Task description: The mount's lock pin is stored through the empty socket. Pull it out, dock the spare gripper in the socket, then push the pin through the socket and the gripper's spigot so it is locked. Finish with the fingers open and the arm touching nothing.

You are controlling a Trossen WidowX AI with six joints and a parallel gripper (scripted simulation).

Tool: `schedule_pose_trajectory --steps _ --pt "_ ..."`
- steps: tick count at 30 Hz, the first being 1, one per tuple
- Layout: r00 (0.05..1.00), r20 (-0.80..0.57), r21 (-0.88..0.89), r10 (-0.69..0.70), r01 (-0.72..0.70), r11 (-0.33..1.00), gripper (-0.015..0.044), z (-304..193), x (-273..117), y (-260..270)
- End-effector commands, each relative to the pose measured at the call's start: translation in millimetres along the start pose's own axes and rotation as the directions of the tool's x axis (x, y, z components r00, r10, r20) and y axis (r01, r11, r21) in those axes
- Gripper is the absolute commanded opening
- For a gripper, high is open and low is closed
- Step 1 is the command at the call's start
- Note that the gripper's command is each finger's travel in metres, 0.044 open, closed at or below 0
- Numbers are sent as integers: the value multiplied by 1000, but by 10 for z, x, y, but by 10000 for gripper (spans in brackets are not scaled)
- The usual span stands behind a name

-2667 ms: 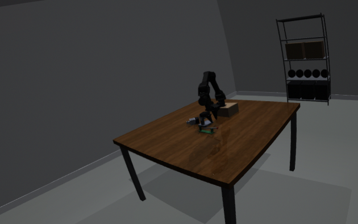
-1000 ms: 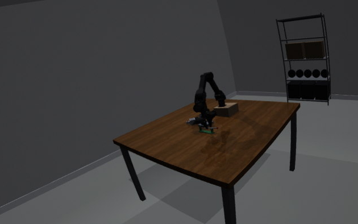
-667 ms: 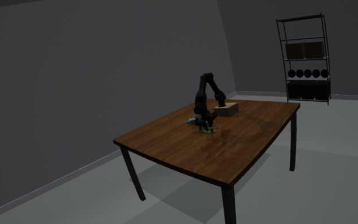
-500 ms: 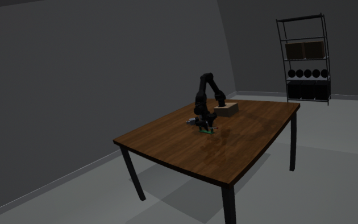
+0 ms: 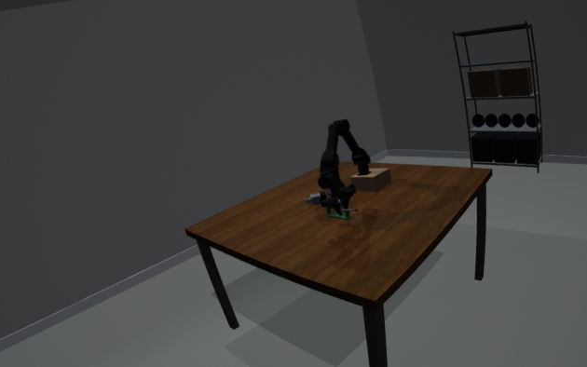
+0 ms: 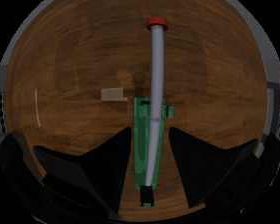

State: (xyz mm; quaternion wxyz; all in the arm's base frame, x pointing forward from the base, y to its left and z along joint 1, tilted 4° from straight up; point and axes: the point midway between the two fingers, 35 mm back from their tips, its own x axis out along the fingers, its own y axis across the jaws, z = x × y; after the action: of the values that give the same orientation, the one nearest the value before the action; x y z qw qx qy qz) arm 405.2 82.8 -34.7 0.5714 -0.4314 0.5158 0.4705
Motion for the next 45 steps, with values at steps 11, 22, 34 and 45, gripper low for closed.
schedule_pose_trajectory --steps 11,22,34,45 --pt "1000 -5 -5 1 -1 1000 0 -11 18 0" --pt "1000 -1 -1 1 -1 1000 0 13 -101 2" --pt "999 -12 0 33 -33 999 0 17 -233 61" --pt "998 -20 0 53 -53 999 0 9 -245 97"
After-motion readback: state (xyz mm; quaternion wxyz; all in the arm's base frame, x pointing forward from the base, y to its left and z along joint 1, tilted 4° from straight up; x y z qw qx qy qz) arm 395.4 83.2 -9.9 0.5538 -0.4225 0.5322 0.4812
